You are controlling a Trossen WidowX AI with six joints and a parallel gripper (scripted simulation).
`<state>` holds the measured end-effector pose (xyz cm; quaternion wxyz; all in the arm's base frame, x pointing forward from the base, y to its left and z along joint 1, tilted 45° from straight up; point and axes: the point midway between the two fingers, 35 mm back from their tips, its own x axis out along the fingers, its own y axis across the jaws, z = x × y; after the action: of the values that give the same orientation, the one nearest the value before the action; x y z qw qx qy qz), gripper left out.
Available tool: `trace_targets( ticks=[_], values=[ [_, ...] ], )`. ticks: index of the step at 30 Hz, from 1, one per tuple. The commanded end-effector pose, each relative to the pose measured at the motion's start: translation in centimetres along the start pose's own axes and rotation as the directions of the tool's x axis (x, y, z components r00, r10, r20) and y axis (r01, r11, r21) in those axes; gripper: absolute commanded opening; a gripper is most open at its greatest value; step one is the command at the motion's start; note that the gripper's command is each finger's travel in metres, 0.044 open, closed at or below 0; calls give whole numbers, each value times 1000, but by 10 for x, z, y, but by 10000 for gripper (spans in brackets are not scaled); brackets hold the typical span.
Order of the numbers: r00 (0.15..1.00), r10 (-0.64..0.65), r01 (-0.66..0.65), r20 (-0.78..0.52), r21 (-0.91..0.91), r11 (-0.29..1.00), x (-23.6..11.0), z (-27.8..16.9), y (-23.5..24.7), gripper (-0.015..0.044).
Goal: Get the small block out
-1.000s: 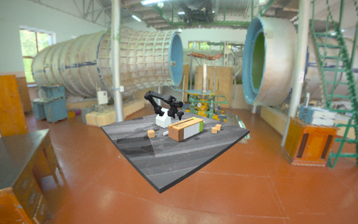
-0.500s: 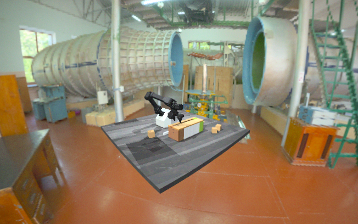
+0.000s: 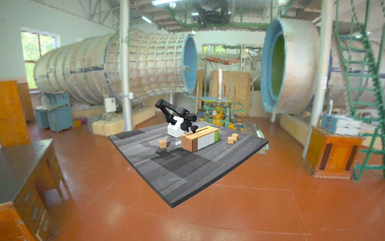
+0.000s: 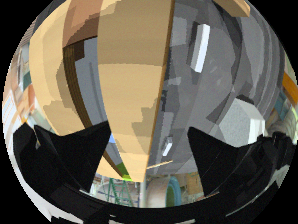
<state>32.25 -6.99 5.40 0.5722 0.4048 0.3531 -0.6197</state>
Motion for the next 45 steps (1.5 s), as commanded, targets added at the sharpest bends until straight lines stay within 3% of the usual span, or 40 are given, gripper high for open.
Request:
trace_targets(
  ticks=[1, 18, 45],
  values=[
    [1000, -1, 1, 6, -4, 1000, 7, 2, -1, 400],
    [1000, 0, 0, 2, 0, 1000, 22, 6, -3, 400],
    [1000, -1, 1, -2, 1, 1000, 51, -71, -4, 400]
  ],
)
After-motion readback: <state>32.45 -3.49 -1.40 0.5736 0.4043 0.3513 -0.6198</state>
